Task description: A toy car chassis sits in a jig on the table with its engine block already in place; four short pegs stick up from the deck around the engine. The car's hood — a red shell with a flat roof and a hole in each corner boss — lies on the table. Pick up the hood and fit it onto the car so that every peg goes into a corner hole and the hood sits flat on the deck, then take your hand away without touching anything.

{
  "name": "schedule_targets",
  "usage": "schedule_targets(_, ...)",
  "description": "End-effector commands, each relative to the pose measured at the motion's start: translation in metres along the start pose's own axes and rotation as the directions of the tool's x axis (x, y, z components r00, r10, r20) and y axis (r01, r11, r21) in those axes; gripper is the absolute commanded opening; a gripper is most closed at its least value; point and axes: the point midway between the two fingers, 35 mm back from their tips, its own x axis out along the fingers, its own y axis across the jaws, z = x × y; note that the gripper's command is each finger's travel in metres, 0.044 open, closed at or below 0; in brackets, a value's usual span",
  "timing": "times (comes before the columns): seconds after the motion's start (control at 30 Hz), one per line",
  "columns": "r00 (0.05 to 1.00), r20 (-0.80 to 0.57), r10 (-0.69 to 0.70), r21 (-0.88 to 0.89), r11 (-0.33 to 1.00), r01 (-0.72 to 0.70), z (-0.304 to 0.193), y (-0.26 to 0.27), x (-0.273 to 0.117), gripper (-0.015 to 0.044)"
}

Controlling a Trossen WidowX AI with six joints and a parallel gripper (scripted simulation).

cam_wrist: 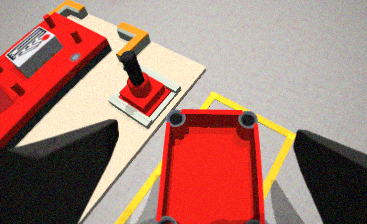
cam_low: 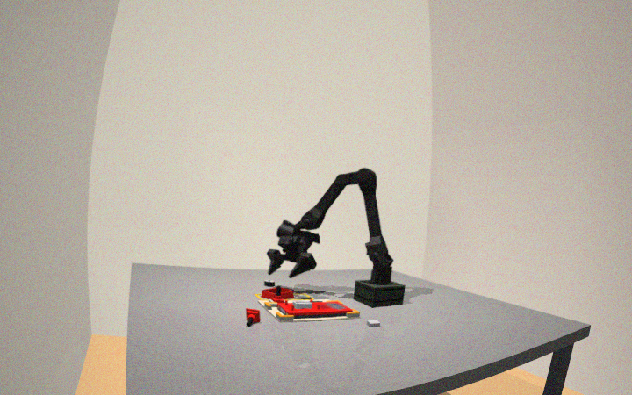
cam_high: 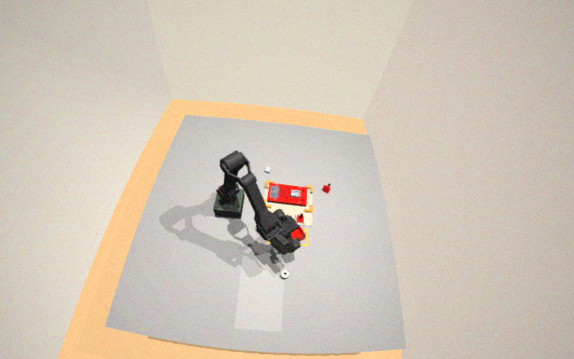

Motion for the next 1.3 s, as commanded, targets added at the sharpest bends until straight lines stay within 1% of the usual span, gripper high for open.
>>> schedule_targets(0.0,0.998,0.07,-0.005,-0.031,0.999,0.008,0.002,0.004,-0.004,0.044)
schedule_targets(1.27,0.997,0.073,-0.012,-0.04,0.999,0.015,-0.014,-0.001,0.011,0.044)
